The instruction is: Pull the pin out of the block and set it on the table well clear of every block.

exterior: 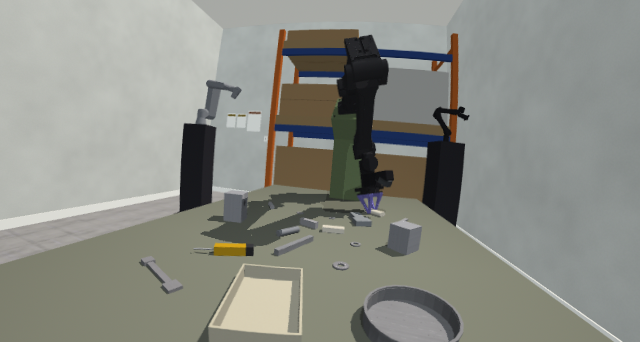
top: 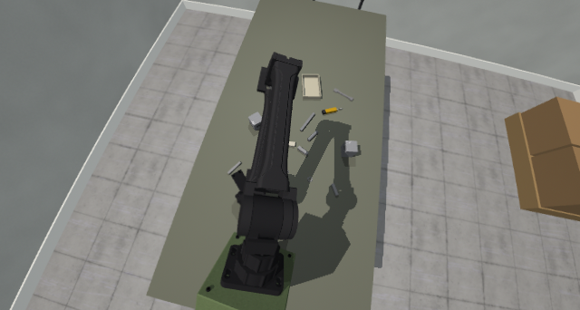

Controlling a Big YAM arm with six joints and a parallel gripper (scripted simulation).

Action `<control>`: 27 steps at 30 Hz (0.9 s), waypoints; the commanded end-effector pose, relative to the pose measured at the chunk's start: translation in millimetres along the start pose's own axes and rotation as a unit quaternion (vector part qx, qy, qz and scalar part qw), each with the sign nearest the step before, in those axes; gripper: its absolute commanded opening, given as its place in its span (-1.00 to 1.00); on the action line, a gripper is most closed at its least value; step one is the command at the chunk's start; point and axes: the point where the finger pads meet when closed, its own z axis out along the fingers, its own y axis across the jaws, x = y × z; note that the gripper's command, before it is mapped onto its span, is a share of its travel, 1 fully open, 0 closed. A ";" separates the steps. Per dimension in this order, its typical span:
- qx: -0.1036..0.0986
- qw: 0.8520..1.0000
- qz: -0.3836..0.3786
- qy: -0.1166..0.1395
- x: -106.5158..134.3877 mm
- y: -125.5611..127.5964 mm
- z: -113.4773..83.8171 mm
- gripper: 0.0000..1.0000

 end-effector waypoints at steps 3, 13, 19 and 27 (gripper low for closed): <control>-0.003 1.000 -0.002 0.008 8.4 1.9 0.9 -0.15; -0.003 1.000 -0.002 0.008 8.4 1.9 0.9 0.06; -0.003 1.000 -0.002 0.008 7.7 2.0 -1.6 0.06; -0.003 1.000 -0.002 0.008 4.5 2.4 -14.5 0.06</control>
